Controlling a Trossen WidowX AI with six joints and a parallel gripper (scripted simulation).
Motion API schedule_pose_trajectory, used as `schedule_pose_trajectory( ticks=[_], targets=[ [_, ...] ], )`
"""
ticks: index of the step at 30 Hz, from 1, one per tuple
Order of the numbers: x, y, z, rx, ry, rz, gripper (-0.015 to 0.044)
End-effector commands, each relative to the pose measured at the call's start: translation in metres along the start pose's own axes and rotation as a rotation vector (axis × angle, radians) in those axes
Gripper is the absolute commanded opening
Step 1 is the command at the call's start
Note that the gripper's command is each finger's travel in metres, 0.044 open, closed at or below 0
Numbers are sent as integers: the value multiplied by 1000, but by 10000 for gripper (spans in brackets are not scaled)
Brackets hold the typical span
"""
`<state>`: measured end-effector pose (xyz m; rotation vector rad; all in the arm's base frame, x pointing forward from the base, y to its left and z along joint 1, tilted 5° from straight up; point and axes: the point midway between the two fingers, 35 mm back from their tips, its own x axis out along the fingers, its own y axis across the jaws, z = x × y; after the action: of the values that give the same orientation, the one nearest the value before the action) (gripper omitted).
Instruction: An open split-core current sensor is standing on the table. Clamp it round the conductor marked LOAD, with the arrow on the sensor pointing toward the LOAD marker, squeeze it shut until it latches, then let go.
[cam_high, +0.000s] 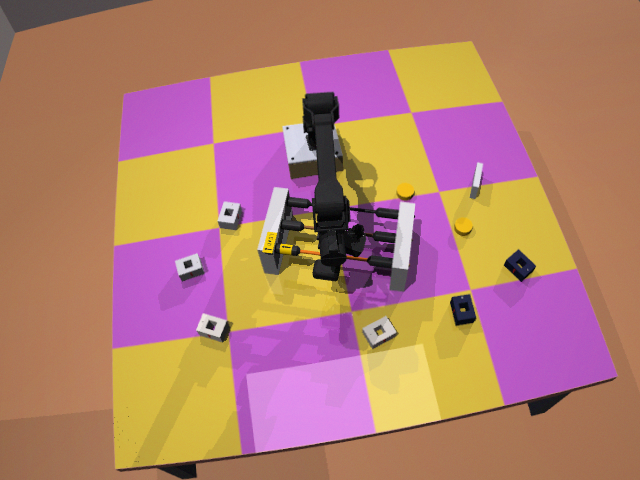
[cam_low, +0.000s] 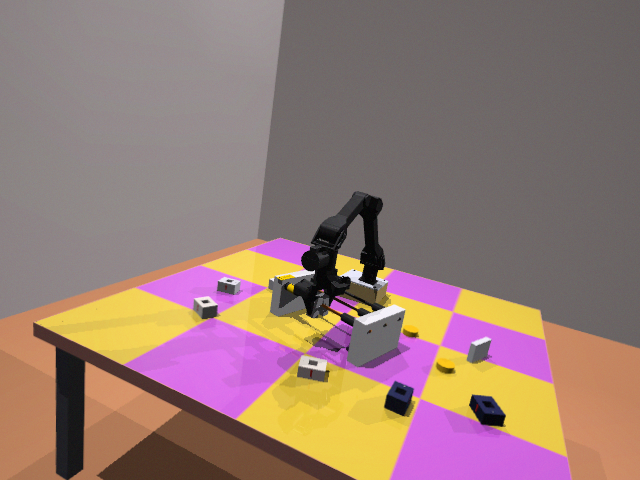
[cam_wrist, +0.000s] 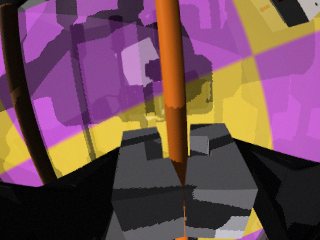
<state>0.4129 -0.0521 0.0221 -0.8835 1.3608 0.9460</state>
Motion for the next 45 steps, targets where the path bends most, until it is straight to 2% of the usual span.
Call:
schedule_pose_trajectory(
  ticks=[1,10,22,39,45],
  targets=[
    [-1,0,0,0,1,2,0],
    [-14,0,0,0,6,16,0],
    [-10,1,0,1,4,16,0],
    [-12,1,0,0,4,8,440],
    [-11,1,0,1,4,14,282]
  ],
)
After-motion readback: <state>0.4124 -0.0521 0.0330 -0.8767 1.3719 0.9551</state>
